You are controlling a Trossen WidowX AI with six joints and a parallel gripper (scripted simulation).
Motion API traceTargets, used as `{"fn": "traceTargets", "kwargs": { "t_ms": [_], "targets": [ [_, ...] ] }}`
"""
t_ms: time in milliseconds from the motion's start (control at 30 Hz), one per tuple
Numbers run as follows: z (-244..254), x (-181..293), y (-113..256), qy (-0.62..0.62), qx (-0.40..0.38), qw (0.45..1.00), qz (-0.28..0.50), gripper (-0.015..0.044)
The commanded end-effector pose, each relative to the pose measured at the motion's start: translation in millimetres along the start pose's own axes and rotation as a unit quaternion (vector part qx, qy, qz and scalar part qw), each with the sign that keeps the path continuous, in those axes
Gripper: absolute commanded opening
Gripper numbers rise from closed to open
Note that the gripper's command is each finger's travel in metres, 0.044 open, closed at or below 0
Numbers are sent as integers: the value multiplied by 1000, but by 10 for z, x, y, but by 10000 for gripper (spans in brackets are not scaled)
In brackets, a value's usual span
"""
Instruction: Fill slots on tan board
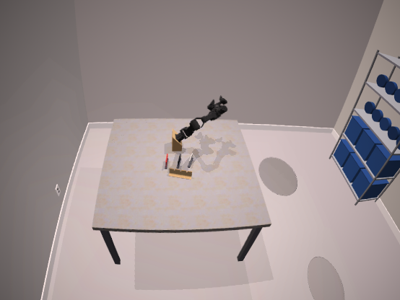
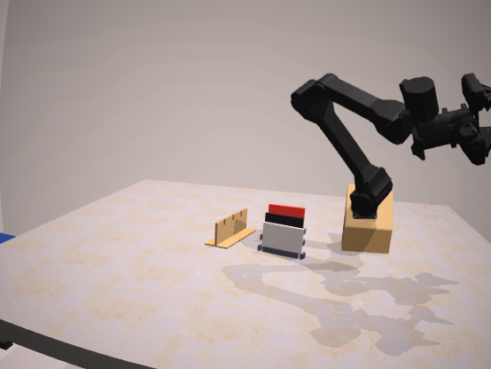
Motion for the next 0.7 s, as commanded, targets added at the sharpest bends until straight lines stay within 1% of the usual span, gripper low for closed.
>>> {"fn": "traceTargets", "kwargs": {
  "t_ms": [0, 100, 233, 300, 367, 467, 633, 667],
  "targets": [
    [3, -10, 1, 3, 0, 1000, -3, 374],
    [36, -171, 28, 51, 1, 998, -48, 295],
    [-12, -498, 112, 101, 40, 988, -113, 190],
    [-34, -660, 173, 124, 62, 980, -144, 188],
    [-29, -718, 197, 121, 65, 978, -158, 188],
    [-17, -958, 321, 125, 85, 964, -217, 188],
    [-37, -1283, 552, 172, 137, 935, -280, 188],
    [-37, -1295, 563, 174, 140, 933, -282, 188]
  ]
}}
Point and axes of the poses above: the point midway between the two fingers, 35 mm back from their tips, its own y axis back along the fingers, its own z axis across the jaws, x = y × z, the point moved 1 cm from there along y, back along the fingers, and after that the axes turned 7 degrees about y, right-handed, at the moved point
